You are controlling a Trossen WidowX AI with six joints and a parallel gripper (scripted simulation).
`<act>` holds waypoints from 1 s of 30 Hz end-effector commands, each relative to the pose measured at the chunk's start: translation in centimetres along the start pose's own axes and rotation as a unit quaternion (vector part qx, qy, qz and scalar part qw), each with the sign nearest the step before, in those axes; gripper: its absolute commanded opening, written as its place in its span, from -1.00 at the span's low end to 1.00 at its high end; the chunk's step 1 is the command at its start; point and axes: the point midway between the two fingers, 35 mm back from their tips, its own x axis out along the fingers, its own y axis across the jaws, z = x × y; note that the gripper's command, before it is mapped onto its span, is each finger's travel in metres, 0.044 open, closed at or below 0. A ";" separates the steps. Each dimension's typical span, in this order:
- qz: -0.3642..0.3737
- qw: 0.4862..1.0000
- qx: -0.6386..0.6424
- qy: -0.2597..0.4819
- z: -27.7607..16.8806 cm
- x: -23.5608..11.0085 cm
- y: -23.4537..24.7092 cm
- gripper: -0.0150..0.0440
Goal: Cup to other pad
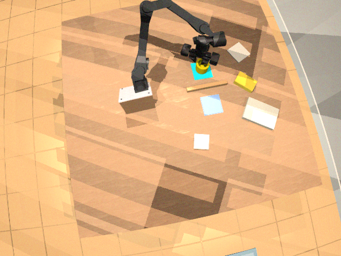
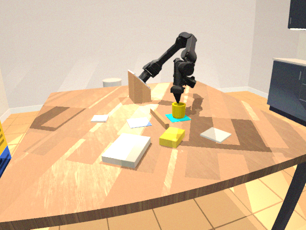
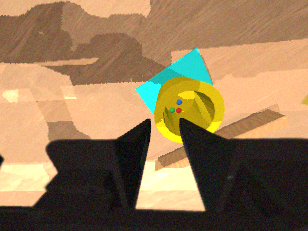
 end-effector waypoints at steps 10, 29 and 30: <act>0.000 1.000 -0.003 -0.003 -0.2 -1.8 0.0 0.01; -0.001 1.000 -0.001 0.000 -0.4 -4.8 -0.2 1.00; -0.001 1.000 -0.001 0.000 -0.4 -5.3 -0.2 1.00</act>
